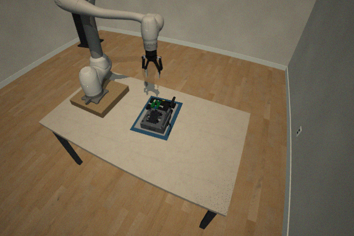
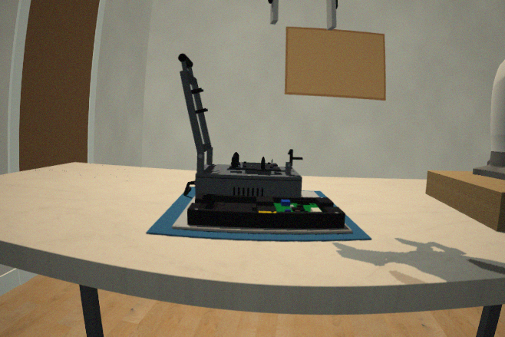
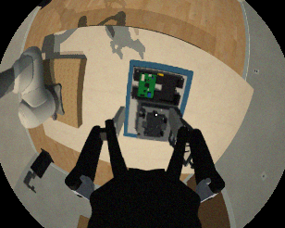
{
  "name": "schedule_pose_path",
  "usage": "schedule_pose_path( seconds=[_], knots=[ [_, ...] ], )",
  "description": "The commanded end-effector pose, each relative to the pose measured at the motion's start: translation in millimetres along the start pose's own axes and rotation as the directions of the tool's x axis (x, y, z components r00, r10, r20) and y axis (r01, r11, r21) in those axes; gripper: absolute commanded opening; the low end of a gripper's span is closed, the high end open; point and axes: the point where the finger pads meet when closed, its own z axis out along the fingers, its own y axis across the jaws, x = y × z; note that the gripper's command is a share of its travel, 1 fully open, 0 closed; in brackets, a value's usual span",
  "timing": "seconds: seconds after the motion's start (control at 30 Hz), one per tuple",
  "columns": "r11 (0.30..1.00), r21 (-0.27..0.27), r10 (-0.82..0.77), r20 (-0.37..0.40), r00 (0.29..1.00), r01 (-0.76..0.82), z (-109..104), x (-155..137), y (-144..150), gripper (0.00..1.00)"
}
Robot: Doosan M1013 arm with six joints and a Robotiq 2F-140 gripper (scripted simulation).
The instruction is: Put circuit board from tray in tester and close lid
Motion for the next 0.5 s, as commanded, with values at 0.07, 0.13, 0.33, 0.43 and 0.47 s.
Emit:
schedule_pose_path(
  seconds=[0.07,0.13,0.33,0.43,0.47],
  knots=[
    [0.997,0.000,-0.077,-0.002,0.997,0.077,-0.1,0.0,0.0,0.58],
    [0.989,0.000,-0.145,-0.002,0.989,0.145,-0.1,0.0,0.0,0.58],
    [0.918,0.000,-0.396,-0.003,0.918,0.396,-0.1,0.0,0.0,0.58],
    [0.855,-0.001,-0.518,-0.002,0.855,0.518,-0.1,0.0,0.0,0.58],
    [0.832,-0.001,-0.555,-0.002,0.832,0.555,-0.1,0.0,0.0,0.58]
  ],
)
